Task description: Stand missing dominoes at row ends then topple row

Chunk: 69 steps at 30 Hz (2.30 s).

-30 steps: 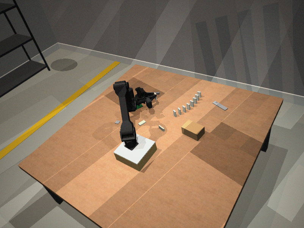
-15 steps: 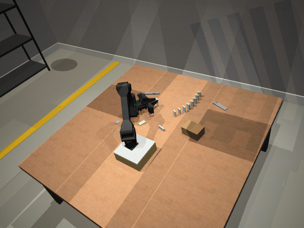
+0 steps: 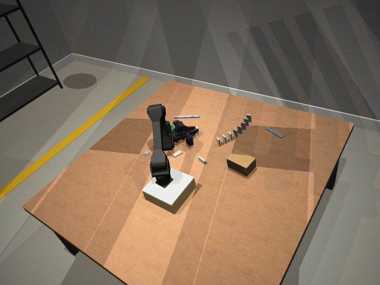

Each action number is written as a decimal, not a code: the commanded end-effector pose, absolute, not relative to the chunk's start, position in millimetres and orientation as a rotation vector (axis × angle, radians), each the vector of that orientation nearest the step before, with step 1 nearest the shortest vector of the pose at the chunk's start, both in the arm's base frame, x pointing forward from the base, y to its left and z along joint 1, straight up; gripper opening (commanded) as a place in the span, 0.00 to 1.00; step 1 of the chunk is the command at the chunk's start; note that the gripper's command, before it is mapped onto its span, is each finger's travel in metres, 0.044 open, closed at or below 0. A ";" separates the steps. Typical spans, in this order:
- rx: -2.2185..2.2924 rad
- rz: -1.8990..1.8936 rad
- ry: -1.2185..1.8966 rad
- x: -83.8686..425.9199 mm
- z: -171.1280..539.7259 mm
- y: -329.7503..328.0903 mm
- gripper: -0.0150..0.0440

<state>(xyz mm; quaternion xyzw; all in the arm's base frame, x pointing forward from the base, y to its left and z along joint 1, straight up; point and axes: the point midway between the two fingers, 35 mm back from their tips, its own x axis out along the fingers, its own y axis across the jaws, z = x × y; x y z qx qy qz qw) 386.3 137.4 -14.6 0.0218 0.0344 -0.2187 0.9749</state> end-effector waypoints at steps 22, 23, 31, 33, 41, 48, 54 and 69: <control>0.043 -0.440 0.070 386.1 28.1 137.4 1.00; 0.043 -0.441 0.070 385.6 32.9 137.1 1.00; 0.003 -0.370 0.183 428.2 28.9 152.7 1.00; -0.011 -0.332 0.260 449.8 27.0 158.4 1.00; 0.043 -0.219 0.629 495.7 20.6 164.9 1.00; 0.122 -0.195 0.814 499.4 28.2 160.9 1.00; 0.173 -0.205 0.990 486.9 33.3 152.6 1.00; 0.314 -0.285 1.374 435.9 63.0 132.0 1.00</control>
